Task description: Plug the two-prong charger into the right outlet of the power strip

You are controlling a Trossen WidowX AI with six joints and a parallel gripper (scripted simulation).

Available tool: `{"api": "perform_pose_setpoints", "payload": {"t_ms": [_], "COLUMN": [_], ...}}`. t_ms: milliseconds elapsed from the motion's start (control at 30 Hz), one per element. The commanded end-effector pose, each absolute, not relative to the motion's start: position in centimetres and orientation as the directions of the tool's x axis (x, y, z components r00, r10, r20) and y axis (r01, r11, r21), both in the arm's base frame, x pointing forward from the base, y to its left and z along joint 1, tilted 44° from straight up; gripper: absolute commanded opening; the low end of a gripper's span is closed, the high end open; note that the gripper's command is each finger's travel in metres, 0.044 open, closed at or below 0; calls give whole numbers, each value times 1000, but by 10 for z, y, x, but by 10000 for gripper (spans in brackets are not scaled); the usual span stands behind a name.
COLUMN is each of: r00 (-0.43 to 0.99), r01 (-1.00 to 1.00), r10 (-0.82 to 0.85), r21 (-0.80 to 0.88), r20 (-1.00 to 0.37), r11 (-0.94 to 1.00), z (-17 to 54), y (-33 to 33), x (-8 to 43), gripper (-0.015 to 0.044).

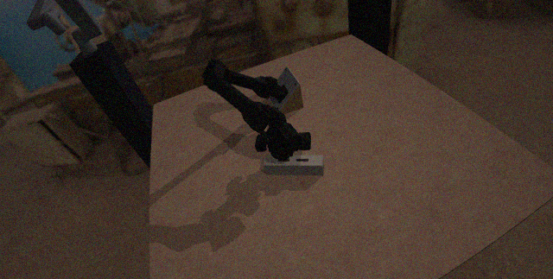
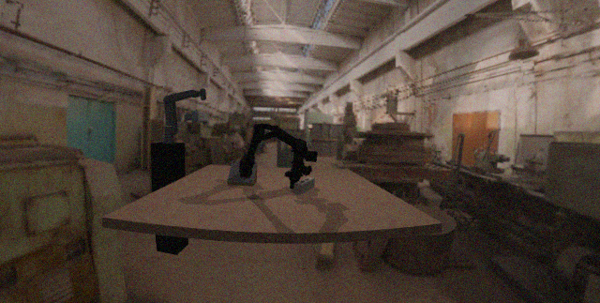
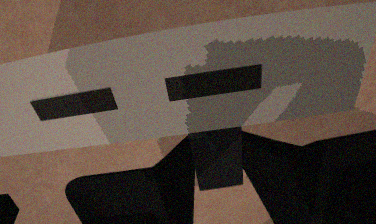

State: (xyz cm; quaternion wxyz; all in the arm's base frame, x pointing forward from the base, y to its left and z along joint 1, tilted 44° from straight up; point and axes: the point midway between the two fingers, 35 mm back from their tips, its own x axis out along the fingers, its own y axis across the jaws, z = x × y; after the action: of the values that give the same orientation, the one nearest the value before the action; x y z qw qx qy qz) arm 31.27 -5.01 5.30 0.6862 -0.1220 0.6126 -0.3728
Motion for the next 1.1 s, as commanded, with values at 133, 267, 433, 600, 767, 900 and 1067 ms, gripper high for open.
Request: {"api": "perform_pose_setpoints", "payload": {"t_ms": [133, 267, 433, 600, 767, 900, 1067], "r00": [0, 0, 0, 0, 0, 0, 0], "r01": [391, 391, 391, 391, 391, 391, 391], "r10": [-665, -665, -665, -665, -665, -665, -665], "r21": [-612, -612, -612, -612, -612, -612, -612], "r20": [-747, -747, -747, -747, -747, -747, -747], "r11": [687, 687, 687, 687, 687, 687, 687], "z": [58, 58, 58, 58, 57, 57, 57], "y": [-54, -54, -54, -54, -54, -54, -53], "x": [326, 325, 325, 324, 324, 323, 322], "gripper": [0, 0, 0, 0, 0, 0, 0]}}
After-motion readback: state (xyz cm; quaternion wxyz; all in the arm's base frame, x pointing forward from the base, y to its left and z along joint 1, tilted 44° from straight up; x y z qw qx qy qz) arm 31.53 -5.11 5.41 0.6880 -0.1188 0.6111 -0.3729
